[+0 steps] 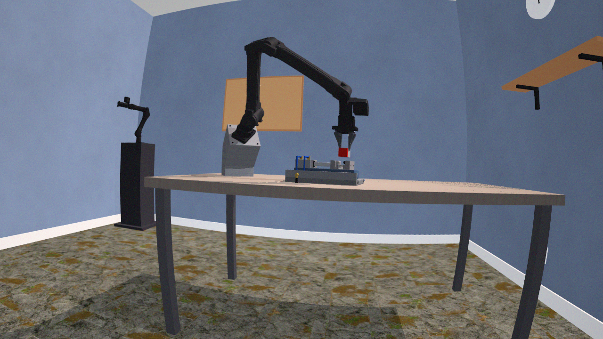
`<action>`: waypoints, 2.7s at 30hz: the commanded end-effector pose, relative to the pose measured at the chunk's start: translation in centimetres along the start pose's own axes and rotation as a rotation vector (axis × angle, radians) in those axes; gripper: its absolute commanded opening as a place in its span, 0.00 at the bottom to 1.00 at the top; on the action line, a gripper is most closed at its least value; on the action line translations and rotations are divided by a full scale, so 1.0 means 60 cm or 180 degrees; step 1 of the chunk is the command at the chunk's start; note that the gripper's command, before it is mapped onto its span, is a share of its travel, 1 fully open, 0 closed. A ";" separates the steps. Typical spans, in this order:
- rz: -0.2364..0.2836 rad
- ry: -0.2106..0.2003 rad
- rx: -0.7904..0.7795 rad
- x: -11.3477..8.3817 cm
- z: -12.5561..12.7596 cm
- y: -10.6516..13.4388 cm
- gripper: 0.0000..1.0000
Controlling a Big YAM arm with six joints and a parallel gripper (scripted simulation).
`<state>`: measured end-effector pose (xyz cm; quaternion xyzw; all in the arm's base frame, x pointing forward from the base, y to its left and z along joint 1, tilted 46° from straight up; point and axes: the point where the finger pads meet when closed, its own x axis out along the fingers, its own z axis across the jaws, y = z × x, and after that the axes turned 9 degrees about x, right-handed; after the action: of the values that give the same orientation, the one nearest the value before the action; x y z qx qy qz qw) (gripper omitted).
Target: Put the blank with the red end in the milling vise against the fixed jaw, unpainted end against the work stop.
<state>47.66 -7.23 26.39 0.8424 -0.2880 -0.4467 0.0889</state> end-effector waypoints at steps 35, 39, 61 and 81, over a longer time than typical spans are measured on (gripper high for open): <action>-0.0029 0.0135 0.0056 -0.009 -0.036 0.008 0.00; -0.0029 0.0135 0.0056 -0.009 -0.036 0.008 0.00; -0.0028 0.0133 0.0056 -0.009 -0.035 0.008 0.00; -0.0020 0.0100 0.0017 -0.002 -0.010 0.013 0.00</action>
<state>48.15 -7.57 26.37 0.8452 -0.2871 -0.4418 0.0899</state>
